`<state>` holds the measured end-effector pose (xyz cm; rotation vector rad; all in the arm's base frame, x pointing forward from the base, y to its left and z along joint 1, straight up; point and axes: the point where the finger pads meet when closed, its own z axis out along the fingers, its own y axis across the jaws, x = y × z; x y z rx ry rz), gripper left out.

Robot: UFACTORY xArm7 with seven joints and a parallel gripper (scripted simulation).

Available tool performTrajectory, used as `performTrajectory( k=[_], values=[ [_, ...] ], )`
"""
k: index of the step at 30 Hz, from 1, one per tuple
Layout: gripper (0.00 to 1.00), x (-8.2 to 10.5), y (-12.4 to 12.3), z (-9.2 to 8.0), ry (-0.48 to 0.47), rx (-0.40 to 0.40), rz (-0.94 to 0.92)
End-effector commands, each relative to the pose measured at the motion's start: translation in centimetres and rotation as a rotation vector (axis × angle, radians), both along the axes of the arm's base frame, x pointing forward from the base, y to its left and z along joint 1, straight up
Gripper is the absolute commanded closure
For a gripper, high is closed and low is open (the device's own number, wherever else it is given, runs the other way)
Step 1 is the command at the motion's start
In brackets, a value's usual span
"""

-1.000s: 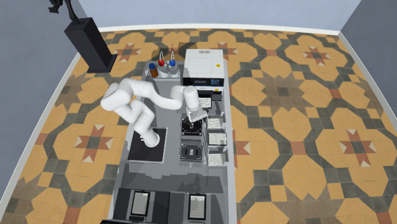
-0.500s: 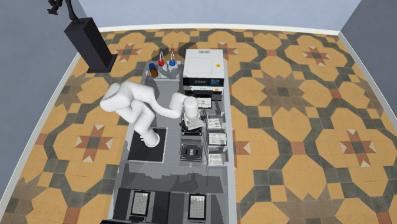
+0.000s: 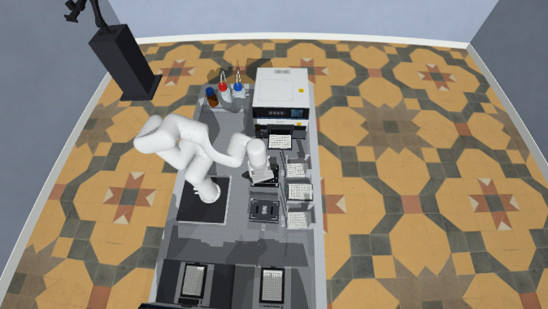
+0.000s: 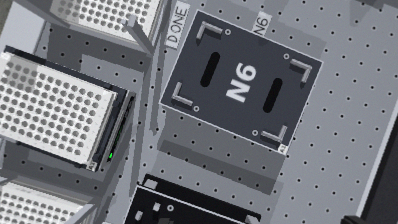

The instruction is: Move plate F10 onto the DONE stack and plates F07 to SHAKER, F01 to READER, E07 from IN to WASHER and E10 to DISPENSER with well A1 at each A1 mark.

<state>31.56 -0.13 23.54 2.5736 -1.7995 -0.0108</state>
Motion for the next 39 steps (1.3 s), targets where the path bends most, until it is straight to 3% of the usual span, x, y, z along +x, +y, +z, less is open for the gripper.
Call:
performTrajectory(
  k=[1,5,18,31,35,39],
  values=[
    [0.0,-0.56,-0.05,-0.55,-0.005,0.0,0.0],
    [0.0,-1.38,-0.12,-1.42,-0.005,0.0,0.0],
    [0.0,-1.39,-0.12,-1.42,-0.005,0.0,0.0],
    [0.0,-1.38,-0.12,-1.42,-0.007,0.002,0.483],
    [0.0,-1.39,-0.12,-1.42,-0.007,0.002,0.525],
    [0.0,-1.39,-0.12,-1.42,-0.007,0.002,0.685]
  ],
)
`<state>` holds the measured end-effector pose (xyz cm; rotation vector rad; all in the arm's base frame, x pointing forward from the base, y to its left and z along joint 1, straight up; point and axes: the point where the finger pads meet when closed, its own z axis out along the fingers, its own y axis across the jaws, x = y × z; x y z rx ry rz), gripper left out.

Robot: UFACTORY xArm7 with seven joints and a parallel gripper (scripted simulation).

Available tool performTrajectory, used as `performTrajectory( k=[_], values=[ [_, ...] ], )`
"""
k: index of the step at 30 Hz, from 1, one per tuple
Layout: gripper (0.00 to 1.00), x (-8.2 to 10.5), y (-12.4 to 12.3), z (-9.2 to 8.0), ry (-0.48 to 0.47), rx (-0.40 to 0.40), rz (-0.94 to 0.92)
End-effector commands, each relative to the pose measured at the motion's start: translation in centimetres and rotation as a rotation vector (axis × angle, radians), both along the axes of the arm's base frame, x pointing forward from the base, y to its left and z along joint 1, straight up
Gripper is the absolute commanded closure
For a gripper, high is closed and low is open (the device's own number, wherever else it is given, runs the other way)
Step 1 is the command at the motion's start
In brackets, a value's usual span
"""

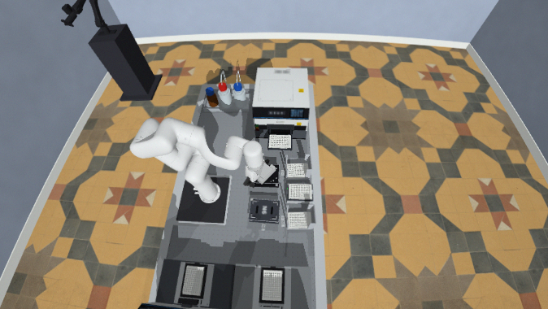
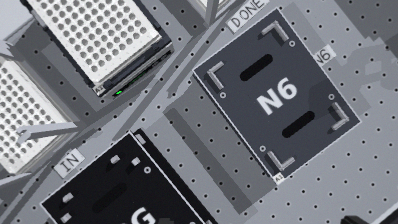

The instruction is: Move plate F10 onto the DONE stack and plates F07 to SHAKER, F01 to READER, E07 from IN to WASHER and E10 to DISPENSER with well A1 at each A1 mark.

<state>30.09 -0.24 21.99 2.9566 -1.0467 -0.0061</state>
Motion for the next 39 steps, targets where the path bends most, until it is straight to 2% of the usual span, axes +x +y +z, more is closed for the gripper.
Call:
performTrajectory(
  k=[1,11,13,17,30,39],
  values=[
    [0.0,0.1,0.0,0.1,-0.004,0.007,0.185],
    [0.0,0.1,0.0,0.1,-0.004,0.008,0.51],
    [0.0,0.1,0.0,0.1,-0.004,0.008,0.51],
    [0.0,0.1,0.0,0.1,-0.004,0.008,0.67],
    [0.0,0.2,0.3,0.1,-0.004,0.008,0.671],
    [0.0,1.3,3.1,0.1,-0.004,0.009,0.671]
  ],
)
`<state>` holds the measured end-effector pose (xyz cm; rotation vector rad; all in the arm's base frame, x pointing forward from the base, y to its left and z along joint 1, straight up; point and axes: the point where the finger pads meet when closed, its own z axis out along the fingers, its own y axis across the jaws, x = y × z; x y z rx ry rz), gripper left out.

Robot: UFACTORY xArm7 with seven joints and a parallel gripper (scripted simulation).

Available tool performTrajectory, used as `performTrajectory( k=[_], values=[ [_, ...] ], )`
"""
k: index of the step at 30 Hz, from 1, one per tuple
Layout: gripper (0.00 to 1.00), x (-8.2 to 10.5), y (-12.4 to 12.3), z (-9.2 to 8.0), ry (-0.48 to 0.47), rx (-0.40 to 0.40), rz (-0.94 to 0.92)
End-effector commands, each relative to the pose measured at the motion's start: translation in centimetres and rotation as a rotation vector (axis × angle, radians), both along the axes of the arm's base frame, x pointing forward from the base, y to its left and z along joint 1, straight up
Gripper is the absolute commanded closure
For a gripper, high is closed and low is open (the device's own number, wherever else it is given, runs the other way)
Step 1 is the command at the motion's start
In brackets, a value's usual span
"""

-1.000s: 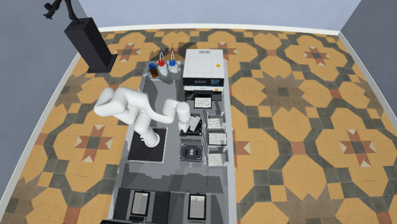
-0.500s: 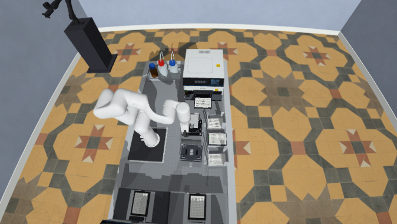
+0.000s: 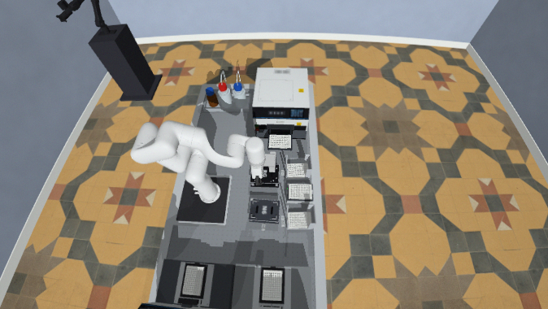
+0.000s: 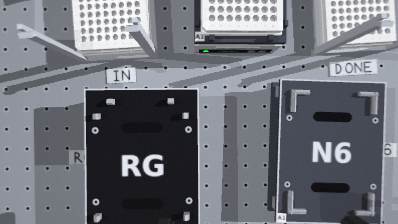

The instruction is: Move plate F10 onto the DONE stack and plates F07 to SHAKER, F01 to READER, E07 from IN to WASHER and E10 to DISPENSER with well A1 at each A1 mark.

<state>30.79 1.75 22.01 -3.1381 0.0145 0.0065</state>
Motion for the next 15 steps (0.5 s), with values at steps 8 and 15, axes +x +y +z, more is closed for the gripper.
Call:
performTrajectory(
  k=[8,15],
  values=[
    [0.0,1.2,3.0,0.1,-0.003,0.0,-0.001],
    [0.0,2.1,5.2,0.1,-0.003,0.0,-0.003]
  ],
)
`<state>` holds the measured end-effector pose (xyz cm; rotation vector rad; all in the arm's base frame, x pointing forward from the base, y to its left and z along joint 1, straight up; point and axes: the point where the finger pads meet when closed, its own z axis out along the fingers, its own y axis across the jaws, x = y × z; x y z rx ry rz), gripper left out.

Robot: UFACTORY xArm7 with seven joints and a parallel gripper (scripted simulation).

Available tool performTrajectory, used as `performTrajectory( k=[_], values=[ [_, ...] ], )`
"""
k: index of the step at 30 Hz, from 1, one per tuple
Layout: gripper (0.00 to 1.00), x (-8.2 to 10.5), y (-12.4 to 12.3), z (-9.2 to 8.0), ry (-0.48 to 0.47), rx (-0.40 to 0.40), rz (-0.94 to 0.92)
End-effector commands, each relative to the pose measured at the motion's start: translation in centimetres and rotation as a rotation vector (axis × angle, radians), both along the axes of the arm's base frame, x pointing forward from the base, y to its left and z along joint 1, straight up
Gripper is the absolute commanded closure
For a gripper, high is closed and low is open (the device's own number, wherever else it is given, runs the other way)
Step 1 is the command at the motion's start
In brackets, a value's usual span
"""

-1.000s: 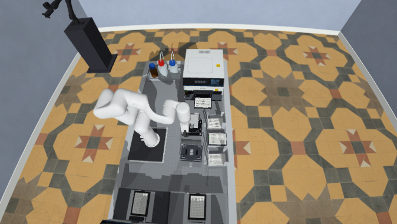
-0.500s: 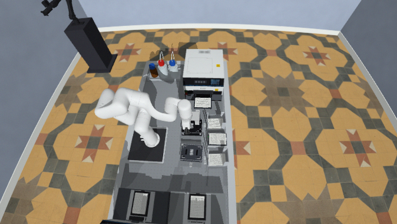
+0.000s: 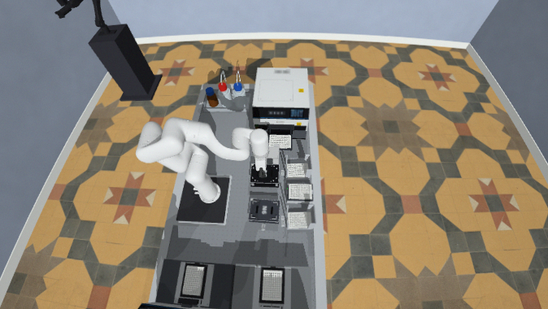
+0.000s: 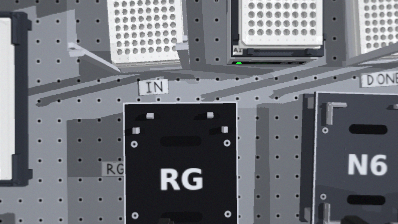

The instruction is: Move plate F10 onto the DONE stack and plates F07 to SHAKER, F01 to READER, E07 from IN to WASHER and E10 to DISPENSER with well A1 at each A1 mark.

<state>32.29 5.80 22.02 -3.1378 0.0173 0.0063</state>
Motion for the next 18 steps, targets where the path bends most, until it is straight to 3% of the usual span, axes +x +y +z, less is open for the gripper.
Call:
performTrajectory(
  k=[1,18],
  values=[
    [0.0,0.7,1.4,0.1,-0.003,0.0,-0.001],
    [0.0,2.3,5.8,0.1,-0.003,0.0,-0.003]
  ],
)
